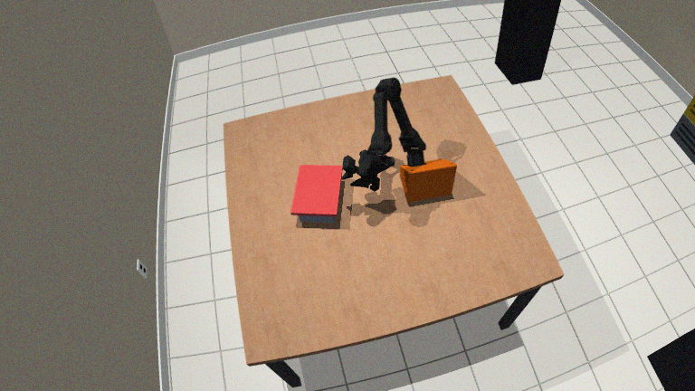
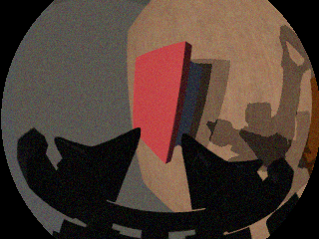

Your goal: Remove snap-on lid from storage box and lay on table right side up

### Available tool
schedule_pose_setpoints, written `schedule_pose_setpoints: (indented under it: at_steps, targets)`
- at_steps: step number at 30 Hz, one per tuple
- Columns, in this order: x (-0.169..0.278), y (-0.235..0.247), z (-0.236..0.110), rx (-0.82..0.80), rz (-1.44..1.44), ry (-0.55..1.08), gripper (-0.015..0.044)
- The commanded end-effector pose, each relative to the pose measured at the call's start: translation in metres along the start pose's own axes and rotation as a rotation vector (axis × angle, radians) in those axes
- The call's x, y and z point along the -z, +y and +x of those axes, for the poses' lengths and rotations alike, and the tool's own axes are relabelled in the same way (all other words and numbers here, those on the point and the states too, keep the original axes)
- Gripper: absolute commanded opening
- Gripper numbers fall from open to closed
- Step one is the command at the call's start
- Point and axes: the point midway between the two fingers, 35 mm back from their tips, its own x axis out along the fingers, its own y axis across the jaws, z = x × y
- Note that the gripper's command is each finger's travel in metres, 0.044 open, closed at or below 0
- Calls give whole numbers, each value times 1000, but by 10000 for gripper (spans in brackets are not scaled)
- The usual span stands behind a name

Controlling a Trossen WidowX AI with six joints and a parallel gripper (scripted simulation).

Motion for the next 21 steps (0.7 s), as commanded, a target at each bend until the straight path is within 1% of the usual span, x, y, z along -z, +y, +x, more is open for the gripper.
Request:
schedule_pose_setpoints:
  at_steps: [1,7,21]
  targets:
    - [-4,-18,12,0,-14,-1,235]
    - [-3,-18,14,2,-14,0,235]
    - [0,-19,36,15,-12,6,235]
